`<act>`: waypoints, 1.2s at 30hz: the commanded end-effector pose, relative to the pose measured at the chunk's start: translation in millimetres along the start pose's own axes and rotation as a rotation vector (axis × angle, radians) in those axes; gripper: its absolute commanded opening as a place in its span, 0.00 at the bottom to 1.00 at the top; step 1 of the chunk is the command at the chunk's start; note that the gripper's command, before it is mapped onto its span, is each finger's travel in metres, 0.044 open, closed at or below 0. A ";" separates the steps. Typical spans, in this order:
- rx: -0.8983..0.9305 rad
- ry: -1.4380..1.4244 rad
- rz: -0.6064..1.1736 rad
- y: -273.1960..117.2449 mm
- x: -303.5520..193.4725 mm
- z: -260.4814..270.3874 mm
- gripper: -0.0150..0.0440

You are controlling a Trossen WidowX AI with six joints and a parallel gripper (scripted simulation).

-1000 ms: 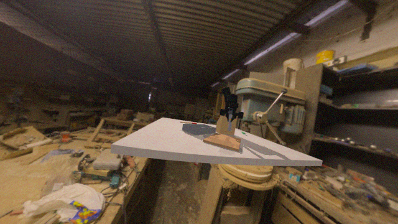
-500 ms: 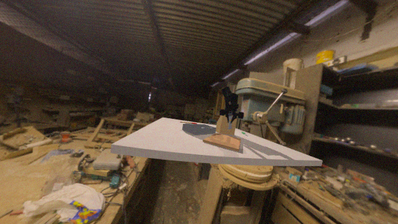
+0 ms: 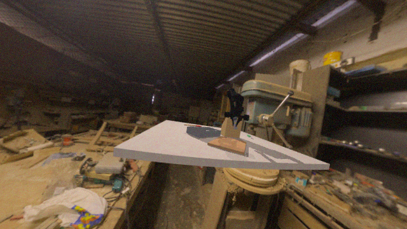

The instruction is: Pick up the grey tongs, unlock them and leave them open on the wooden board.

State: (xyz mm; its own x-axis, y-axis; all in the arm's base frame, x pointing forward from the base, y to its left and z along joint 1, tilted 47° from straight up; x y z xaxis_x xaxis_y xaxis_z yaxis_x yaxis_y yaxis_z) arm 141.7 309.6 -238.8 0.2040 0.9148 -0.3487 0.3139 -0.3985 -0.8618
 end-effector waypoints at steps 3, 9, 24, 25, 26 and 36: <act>0.010 0.011 0.046 -4.2 5.0 -2.7 0.00; 0.015 0.010 0.112 -5.7 3.7 -4.5 0.00; 0.023 0.008 0.275 -13.8 -3.2 -10.7 0.00; 0.024 0.008 0.286 -14.6 -3.8 -11.2 0.00; 0.024 0.007 0.297 -15.4 -4.4 -11.7 0.00; 0.024 0.007 0.335 -18.3 -6.8 -13.5 0.00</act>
State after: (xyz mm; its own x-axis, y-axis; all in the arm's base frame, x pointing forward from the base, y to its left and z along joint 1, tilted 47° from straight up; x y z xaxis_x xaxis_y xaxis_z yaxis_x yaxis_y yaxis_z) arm 146.4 305.8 -217.1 0.2912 0.7286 -0.6199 0.2084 -0.6808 -0.7022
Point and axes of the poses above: the point midway between the two fingers, 35 mm back from their tips, its own y axis out along the fingers, its own z axis across the jaws, x = y × z, the point moved 1 cm from there along -y, back along the fingers, and after that the axes turned 8 degrees about -y, right-handed, at the moved point
